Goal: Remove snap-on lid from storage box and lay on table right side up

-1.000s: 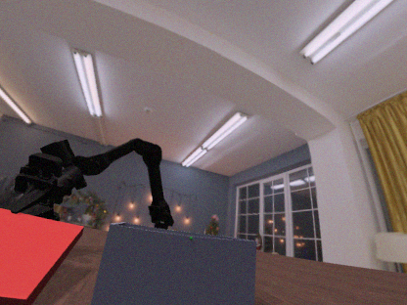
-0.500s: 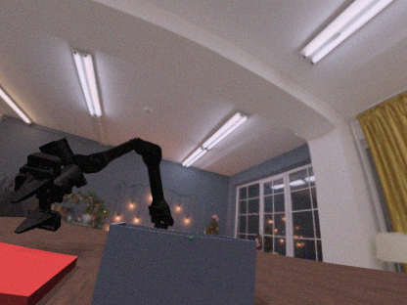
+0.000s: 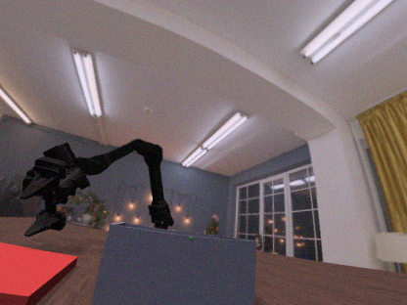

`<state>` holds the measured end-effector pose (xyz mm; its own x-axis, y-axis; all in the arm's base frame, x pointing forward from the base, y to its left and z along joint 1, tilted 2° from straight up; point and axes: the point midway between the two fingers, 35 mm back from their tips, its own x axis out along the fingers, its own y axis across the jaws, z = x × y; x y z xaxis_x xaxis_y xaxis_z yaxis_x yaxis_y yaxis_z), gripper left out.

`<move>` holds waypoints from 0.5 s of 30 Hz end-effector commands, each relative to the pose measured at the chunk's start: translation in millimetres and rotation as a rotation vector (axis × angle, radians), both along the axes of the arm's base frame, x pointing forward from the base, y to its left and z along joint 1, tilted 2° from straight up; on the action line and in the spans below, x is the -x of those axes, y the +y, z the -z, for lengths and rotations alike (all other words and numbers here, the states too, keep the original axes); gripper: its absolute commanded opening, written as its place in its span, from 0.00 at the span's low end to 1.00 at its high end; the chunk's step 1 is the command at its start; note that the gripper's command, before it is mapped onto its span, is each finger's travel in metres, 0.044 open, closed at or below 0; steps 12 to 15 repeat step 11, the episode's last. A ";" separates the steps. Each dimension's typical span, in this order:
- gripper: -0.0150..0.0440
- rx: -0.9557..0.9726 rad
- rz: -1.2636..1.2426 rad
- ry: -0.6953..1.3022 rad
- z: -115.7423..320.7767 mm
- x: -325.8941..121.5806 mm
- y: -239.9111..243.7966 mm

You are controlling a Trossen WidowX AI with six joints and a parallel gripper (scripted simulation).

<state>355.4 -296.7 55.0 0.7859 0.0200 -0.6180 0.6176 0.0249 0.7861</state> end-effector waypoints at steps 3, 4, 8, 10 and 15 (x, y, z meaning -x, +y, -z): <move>1.00 -0.004 -0.005 0.004 2.1 12.5 2.4; 1.00 -0.004 -0.005 0.004 2.2 14.5 2.3; 1.00 -0.004 -0.005 0.005 2.6 22.6 2.0; 1.00 -0.004 -0.005 0.005 2.8 26.6 1.8; 1.00 -0.004 -0.005 0.005 2.9 28.6 1.7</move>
